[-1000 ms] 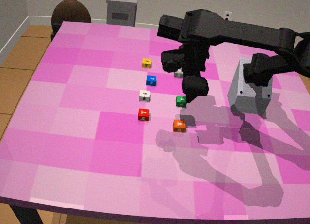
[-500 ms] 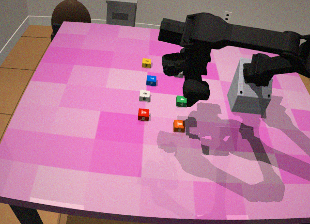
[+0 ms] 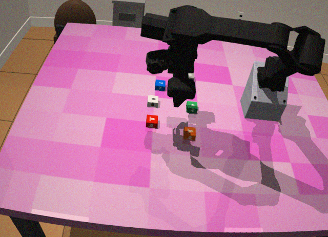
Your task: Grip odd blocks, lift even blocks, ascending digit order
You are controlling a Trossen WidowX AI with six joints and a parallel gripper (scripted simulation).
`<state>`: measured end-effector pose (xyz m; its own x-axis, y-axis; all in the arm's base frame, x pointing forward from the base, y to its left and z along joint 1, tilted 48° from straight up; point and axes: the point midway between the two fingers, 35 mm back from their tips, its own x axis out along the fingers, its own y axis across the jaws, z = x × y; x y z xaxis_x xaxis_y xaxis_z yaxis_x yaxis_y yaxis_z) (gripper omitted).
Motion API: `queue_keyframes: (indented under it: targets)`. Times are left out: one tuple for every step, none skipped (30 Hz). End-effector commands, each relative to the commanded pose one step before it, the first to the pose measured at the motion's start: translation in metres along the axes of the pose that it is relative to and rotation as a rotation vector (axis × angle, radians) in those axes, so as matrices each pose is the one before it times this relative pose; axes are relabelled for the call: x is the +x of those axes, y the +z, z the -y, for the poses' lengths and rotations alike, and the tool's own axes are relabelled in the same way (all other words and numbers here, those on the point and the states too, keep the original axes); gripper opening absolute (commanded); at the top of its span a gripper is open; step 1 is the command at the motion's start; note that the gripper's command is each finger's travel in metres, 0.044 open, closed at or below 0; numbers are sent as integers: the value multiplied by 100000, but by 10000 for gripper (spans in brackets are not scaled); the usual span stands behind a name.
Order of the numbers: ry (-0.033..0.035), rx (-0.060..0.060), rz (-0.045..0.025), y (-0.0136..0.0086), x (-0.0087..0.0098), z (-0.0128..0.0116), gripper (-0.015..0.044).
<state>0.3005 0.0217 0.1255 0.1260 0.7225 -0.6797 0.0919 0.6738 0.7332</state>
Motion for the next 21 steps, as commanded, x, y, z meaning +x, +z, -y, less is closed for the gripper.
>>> queue_keyframes:
  targets:
    - [442, 124, 440, 4170, 293, 1327, 400]
    - [-2, -9, 8, 176, 24, 69, 400]
    - [0, 0, 0, 0, 0, 0, 400]
    - [0, 0, 0, 0, 0, 0, 400]
    - [0, 0, 0, 0, 0, 0, 400]
    - [0, 0, 0, 0, 0, 0, 400]
    - [0, 0, 0, 0, 0, 0, 400]
    - [0, 0, 0, 0, 0, 0, 400]
    - [0, 0, 0, 0, 0, 0, 400]
    - [0, 0, 0, 0, 0, 0, 400]
    - [0, 0, 0, 0, 0, 0, 400]
    - [0, 0, 0, 0, 0, 0, 400]
    - [0, 0, 0, 0, 0, 0, 400]
    - [0, 0, 0, 0, 0, 0, 400]
    - [0, 0, 0, 0, 0, 0, 400]
    - [0, 0, 0, 0, 0, 0, 400]
    - [0, 0, 0, 0, 0, 0, 400]
    - [0, 0, 0, 0, 0, 0, 400]
    - [0, 0, 0, 0, 0, 0, 400]
    - [0, 0, 0, 0, 0, 0, 400]
    - [0, 0, 0, 0, 0, 0, 400]
